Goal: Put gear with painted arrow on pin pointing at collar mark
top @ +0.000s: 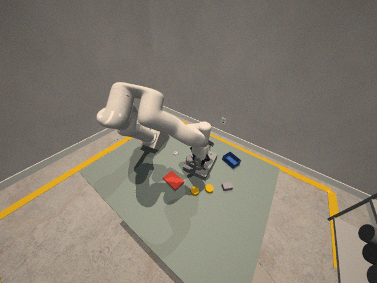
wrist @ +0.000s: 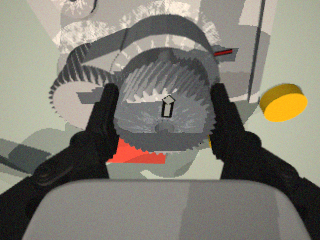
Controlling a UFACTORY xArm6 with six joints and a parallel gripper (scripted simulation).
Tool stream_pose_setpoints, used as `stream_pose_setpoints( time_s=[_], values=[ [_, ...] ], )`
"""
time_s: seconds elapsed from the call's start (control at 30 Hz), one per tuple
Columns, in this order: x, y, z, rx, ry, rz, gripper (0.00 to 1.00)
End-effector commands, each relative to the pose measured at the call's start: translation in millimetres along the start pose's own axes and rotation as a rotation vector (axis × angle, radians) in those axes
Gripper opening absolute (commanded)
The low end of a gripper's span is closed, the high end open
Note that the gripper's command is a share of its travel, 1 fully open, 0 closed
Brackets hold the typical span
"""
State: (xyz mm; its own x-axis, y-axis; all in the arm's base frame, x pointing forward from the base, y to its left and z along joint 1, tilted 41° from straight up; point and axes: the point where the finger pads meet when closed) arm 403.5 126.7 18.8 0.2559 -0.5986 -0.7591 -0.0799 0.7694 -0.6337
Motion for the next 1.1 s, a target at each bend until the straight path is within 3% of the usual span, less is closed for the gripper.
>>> stream_pose_setpoints(
  time_s=[0.0, 0.17, 0.2, 1.07],
  values=[
    [-1.4, 0.4, 1.4, 0.001, -0.003, 0.002, 0.0],
    [-1.4, 0.4, 1.4, 0.001, -0.003, 0.002, 0.0],
    [-1.4, 0.4, 1.4, 0.001, -0.003, 0.002, 1.0],
    [-1.4, 0.4, 1.4, 0.001, -0.003, 0.002, 1.0]
  ],
)
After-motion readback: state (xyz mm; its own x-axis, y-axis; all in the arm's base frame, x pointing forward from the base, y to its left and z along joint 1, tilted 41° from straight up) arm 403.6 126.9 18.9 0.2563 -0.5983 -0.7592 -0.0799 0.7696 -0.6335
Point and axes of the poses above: the point where the finger pads meet when closed, its own x axis out along the fingers, its own z axis across the jaws, y = z × x, and after that the axes turned 5 degrees about -x, right-handed
